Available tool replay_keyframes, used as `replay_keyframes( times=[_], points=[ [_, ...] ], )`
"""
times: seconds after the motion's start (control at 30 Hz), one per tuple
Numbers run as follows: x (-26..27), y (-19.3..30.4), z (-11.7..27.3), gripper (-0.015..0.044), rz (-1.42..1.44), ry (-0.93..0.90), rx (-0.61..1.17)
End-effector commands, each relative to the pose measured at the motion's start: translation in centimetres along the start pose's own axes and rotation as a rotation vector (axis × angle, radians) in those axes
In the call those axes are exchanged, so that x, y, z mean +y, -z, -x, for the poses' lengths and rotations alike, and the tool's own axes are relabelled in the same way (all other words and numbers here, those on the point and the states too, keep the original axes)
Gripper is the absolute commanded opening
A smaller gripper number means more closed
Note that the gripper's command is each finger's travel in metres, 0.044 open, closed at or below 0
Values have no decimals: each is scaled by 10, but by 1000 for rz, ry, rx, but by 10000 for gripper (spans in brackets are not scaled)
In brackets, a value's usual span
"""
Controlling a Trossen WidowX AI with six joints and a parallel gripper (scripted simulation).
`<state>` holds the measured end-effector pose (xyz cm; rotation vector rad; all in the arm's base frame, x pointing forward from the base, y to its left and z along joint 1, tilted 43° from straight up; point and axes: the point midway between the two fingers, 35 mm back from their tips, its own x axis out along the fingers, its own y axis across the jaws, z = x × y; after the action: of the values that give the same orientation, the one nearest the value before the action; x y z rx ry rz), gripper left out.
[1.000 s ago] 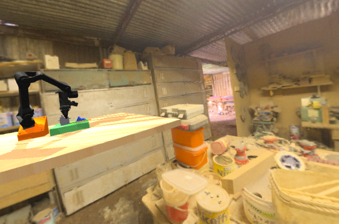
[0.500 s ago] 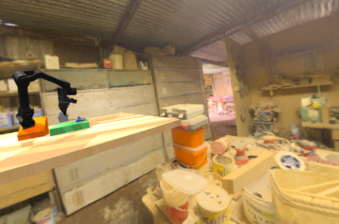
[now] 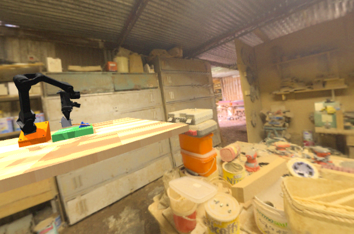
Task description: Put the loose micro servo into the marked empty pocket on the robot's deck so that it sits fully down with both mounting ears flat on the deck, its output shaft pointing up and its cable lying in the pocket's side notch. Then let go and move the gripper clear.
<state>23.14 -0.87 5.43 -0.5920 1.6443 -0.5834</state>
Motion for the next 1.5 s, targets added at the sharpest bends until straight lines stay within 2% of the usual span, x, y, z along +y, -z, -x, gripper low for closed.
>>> replay_keyframes(
  times=[0.0, 0.2, 0.7, 1.47],
  points=[
    [-8, 0, 1, 0, -1, -3, -2],
    [-34, 4, 1, 0, -1, -2, -2],
    [-35, 0, 1, 0, -152, -2, -2],
    [-50, -88, 2, 0, -156, -2, -6]
  ],
)
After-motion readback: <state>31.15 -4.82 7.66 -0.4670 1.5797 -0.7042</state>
